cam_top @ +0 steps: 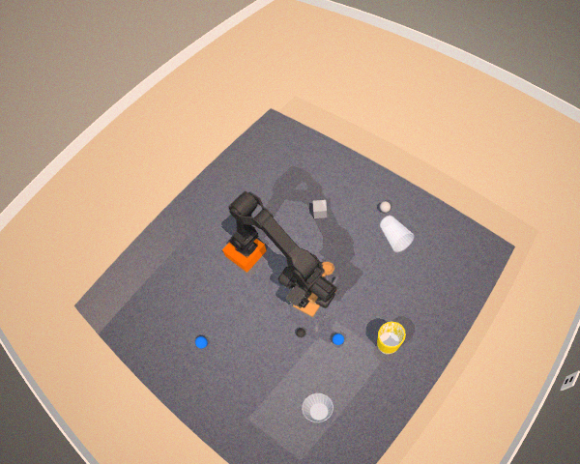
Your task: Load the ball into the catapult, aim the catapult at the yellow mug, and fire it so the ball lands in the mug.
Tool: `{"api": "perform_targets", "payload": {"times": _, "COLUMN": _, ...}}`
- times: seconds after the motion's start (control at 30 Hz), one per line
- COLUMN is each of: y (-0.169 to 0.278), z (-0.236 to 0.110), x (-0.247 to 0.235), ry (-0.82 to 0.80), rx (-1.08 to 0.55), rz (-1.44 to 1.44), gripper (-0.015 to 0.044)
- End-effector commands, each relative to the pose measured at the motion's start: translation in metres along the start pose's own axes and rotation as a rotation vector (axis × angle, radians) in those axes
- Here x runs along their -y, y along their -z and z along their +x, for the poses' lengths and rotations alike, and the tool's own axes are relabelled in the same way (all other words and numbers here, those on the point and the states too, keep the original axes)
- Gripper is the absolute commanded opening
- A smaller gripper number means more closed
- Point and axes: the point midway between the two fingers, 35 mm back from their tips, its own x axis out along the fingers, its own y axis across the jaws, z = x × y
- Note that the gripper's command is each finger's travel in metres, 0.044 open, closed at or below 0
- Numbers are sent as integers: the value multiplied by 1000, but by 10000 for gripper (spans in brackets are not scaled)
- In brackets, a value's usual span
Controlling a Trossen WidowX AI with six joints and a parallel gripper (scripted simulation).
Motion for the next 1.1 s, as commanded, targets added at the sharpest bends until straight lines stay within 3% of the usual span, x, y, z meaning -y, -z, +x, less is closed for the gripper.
{"api": "perform_targets", "payload": {"times": 0.0, "y": 0, "z": -64, "x": -2, "ry": -40, "rx": 7, "rz": 0, "gripper": 440}}
{"api": "perform_targets", "payload": {"times": 0.37, "y": 0, "z": -70, "x": 0, "ry": -45, "rx": 5, "rz": -3, "gripper": 440}}
{"api": "perform_targets", "payload": {"times": 0.53, "y": 0, "z": -25, "x": -2, "ry": -45, "rx": 6, "rz": -4, "gripper": 440}}
{"api": "perform_targets", "payload": {"times": 1.07, "y": -1, "z": -8, "x": -3, "ry": -44, "rx": 5, "rz": -3, "gripper": 440}}
